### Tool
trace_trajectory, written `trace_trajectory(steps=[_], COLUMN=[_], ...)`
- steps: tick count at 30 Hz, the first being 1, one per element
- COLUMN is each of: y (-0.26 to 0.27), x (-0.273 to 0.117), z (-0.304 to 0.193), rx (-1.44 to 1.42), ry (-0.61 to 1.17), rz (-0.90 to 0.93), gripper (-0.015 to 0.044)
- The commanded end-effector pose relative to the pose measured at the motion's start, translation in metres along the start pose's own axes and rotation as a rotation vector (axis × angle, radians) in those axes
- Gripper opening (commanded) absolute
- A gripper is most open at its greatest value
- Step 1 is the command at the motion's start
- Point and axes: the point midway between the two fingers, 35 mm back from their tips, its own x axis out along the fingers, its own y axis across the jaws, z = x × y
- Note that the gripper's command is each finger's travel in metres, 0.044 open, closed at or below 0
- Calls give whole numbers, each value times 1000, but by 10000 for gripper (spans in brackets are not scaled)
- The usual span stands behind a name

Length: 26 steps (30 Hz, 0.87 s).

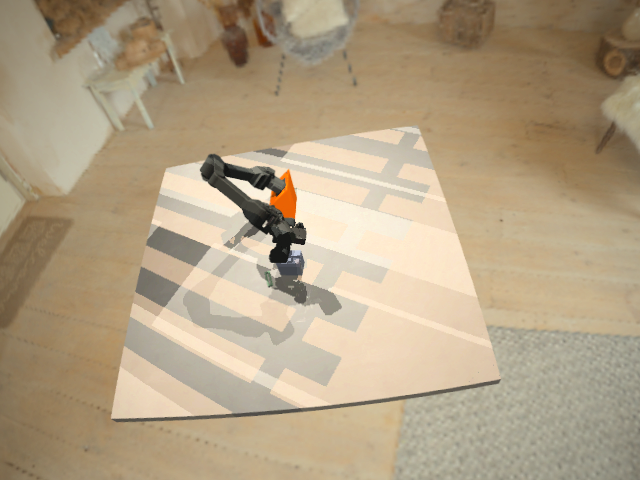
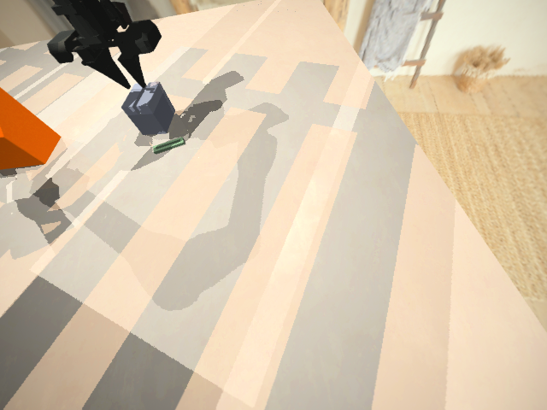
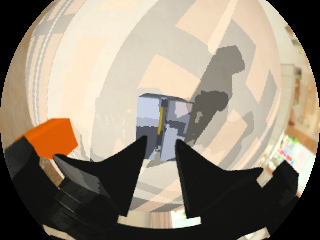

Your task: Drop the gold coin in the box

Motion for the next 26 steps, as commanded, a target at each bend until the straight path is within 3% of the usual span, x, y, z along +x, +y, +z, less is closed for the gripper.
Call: trace_trajectory(steps=[1, 4, 15, 18, 26], y=[0, 0, 2, 5, 5], x=[0, 0, -39, -60, -60], z=[0, 0, 1, 0, 0], rx=[1, 1, -6, -12, -12], ry=[0, 0, 4, 10, 10], rz=[0, 0, 3, 6, 6], gripper=[161, 161, 440, 440, 440])
